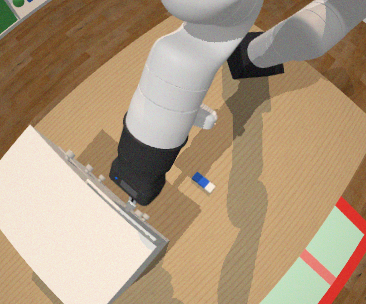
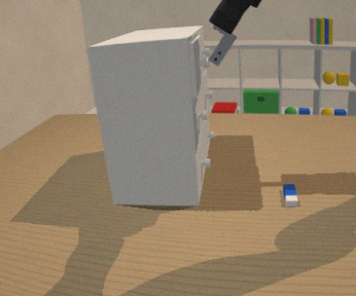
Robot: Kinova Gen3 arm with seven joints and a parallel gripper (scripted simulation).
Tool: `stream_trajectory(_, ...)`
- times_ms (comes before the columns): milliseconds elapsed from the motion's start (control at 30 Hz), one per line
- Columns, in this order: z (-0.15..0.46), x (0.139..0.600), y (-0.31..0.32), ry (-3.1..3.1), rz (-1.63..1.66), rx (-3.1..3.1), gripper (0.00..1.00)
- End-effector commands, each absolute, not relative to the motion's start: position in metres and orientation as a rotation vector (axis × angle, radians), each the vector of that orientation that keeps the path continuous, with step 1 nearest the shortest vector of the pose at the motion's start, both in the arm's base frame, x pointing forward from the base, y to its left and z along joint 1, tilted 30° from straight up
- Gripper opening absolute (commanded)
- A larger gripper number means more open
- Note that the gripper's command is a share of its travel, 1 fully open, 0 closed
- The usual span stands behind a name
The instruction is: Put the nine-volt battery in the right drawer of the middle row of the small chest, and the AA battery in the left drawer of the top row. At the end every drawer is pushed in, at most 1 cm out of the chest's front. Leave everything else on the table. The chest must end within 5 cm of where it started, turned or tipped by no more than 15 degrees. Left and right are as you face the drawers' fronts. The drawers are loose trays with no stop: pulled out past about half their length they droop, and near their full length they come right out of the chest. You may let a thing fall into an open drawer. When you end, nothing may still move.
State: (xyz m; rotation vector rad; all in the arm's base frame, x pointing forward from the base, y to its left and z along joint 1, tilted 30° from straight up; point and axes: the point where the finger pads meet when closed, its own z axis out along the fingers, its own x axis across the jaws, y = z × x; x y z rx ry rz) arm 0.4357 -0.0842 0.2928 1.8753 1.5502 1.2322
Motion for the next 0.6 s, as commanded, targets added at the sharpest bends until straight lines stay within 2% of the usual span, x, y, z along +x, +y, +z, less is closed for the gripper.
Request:
stream_trajectory(0,0.2945,0.4384,-0.0828,1.553,1.241,1.871,0.0)
stream_trajectory(567,0.2957,0.4417,-0.0832,1.553,1.241,1.871,0.0)
